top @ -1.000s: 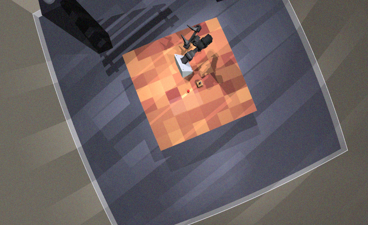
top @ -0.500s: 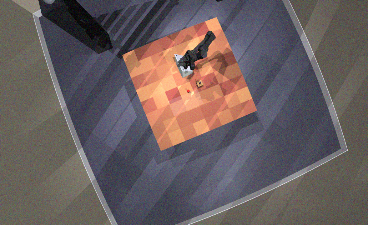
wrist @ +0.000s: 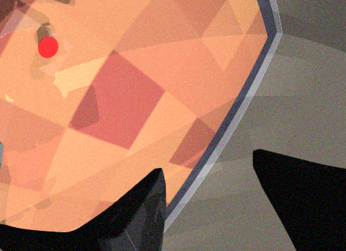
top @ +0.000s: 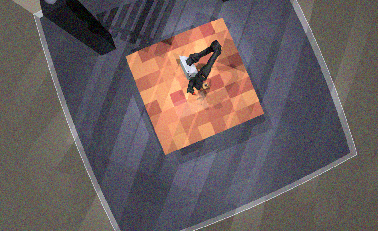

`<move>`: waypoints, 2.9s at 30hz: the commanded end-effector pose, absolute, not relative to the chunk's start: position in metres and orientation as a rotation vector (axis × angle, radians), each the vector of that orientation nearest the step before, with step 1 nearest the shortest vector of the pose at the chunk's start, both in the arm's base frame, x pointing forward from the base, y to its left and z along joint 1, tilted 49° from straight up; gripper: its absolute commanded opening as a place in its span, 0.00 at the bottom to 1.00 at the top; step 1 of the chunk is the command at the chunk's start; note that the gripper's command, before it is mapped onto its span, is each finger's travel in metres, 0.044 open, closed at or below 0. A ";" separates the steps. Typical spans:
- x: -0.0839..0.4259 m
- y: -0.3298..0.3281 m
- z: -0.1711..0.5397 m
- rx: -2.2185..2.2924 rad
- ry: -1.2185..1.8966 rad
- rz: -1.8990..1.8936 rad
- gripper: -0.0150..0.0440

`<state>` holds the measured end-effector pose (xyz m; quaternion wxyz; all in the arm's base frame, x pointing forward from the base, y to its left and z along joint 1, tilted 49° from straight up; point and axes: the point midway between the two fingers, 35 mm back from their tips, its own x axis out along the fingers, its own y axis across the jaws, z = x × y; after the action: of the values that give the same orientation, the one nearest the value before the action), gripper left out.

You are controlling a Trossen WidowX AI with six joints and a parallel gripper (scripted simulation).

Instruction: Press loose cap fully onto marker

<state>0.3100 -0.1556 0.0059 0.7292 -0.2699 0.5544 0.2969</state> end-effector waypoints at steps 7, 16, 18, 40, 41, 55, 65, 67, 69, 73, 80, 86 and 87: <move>0.320 -0.024 -0.054 -0.117 1.034 1.258 0.67; 0.309 -0.005 -0.060 -0.077 1.022 1.285 0.67; 0.307 0.011 -0.074 -0.076 1.021 1.286 0.67; 0.306 0.038 -0.096 -0.076 1.023 1.285 0.67; 0.306 0.040 -0.097 -0.076 1.023 1.286 0.67; 0.304 0.057 -0.111 -0.075 1.021 1.287 0.67; 0.303 0.066 -0.118 -0.073 1.019 1.288 0.62; 0.303 0.066 -0.118 -0.073 1.019 1.288 0.53; 0.303 0.066 -0.118 -0.073 1.019 1.288 0.48; 0.303 0.066 -0.118 -0.073 1.019 1.288 0.43; 0.304 0.063 -0.116 -0.073 1.020 1.287 0.25; 0.307 0.049 -0.104 -0.075 1.021 1.285 0.25; 0.307 0.046 -0.102 -0.076 1.021 1.285 0.25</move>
<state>0.3025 0.0544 -0.1104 0.6775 -0.0265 0.4589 0.5741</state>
